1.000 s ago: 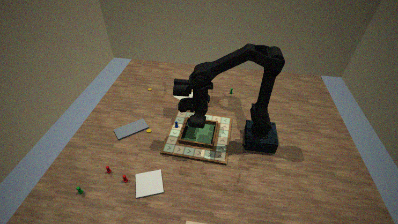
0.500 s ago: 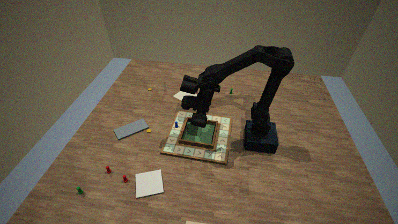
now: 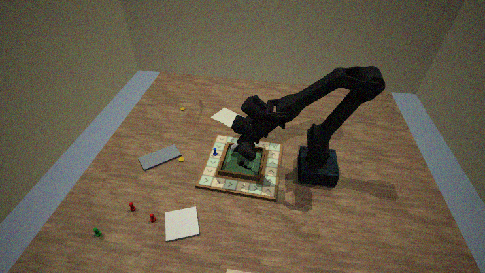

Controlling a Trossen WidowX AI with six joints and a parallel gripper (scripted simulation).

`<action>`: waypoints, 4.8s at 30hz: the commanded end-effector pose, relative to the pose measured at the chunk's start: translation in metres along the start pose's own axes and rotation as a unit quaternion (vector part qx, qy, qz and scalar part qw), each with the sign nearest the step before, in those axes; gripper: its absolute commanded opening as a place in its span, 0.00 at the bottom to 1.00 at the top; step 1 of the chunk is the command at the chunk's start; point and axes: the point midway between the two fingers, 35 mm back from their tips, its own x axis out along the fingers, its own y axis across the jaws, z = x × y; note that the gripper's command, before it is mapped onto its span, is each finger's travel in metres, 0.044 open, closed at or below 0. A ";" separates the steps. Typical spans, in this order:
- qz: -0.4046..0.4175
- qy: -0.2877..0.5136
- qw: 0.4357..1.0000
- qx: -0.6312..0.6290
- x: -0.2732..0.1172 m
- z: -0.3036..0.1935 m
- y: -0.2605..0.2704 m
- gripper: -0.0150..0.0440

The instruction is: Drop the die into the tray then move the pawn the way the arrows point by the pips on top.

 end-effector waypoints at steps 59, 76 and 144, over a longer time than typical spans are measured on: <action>0.003 -0.067 0.998 0.004 -0.076 0.023 -0.002 1.00; 0.004 0.315 0.949 0.002 -0.030 0.012 -0.001 1.00; 0.070 0.320 0.926 -0.190 0.109 0.049 -0.027 0.42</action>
